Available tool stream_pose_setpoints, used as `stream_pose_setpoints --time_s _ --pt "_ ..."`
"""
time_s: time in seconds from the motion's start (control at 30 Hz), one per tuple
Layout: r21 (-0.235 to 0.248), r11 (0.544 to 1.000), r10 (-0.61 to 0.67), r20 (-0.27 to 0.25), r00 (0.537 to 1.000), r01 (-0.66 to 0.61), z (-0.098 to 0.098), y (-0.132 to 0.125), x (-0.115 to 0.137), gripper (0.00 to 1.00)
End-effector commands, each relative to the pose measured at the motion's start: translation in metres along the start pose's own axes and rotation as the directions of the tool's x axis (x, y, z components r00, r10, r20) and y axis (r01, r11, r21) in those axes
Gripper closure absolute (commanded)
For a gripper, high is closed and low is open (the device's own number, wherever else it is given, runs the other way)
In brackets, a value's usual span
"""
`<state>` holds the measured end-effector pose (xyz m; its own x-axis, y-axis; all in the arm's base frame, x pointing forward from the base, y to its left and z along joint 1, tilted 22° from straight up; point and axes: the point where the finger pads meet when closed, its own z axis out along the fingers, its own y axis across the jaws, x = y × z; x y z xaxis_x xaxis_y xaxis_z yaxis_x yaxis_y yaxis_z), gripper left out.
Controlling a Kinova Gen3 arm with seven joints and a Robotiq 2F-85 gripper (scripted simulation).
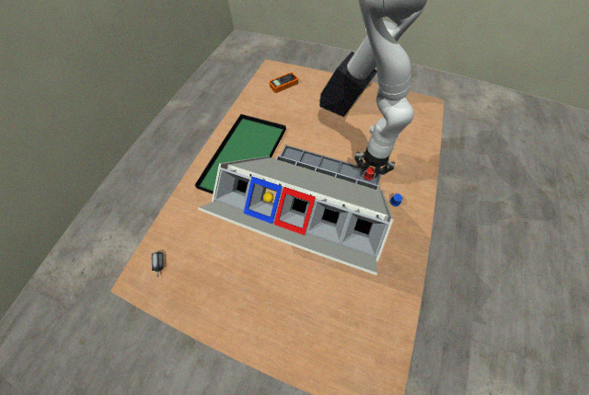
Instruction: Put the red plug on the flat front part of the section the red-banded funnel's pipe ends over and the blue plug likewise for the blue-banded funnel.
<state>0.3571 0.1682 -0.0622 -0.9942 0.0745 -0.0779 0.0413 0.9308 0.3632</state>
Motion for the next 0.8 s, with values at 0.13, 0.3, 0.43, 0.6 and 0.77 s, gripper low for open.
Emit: stream_pose_setpoints --time_s 0.13,0.3,0.43,0.6,0.77 --pt "0.0 1.0 0.0 0.001 1.0 0.0 0.019 0.0 0.0 1.0" --pt "0.0 1.0 0.0 0.001 1.0 0.0 0.019 0.0 0.0 1.0" --pt "0.0 1.0 0.0 0.001 1.0 0.0 0.019 0.0 0.0 1.0" --pt "0.0 1.0 -0.001 0.002 1.0 0.001 0.018 0.0 -0.001 0.58" --pt "0.0 1.0 -0.001 0.002 1.0 0.001 0.018 0.0 -0.001 0.58"
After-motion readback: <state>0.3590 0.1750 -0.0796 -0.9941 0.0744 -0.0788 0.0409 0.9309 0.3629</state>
